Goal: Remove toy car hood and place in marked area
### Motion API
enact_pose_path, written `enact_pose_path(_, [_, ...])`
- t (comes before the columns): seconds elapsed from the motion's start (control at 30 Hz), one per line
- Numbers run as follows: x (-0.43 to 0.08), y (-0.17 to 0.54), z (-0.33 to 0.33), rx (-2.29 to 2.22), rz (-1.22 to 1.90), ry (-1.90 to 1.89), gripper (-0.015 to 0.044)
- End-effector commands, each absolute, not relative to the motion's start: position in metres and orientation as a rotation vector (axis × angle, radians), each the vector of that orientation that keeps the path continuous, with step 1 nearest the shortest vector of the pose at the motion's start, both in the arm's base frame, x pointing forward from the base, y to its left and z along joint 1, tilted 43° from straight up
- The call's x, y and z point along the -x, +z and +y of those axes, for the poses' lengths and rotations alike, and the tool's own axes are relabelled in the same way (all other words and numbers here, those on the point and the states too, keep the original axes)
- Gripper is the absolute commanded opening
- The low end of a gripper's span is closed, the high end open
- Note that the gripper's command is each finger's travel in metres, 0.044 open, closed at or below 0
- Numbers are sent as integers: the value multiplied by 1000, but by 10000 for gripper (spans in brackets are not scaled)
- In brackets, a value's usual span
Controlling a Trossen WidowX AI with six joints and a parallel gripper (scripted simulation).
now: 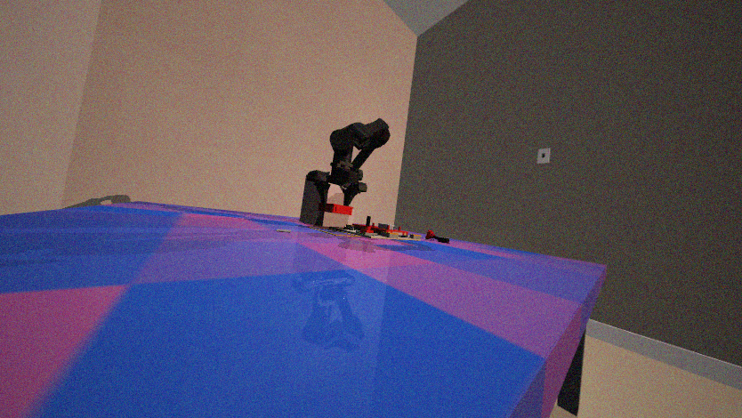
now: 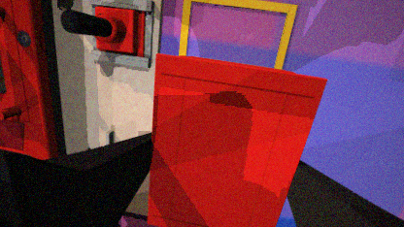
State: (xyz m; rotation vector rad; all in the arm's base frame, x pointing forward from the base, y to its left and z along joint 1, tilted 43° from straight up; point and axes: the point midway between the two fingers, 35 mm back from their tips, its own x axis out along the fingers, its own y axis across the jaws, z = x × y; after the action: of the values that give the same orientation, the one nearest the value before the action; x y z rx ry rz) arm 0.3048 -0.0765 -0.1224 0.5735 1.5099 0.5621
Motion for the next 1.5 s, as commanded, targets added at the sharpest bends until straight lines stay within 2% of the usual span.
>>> enact_pose_path(0.0, [-304,-125,-74,-583,1509,562,0])
enact_pose_path(1.47, [-302,-145,-54,-585,1509,564,0])
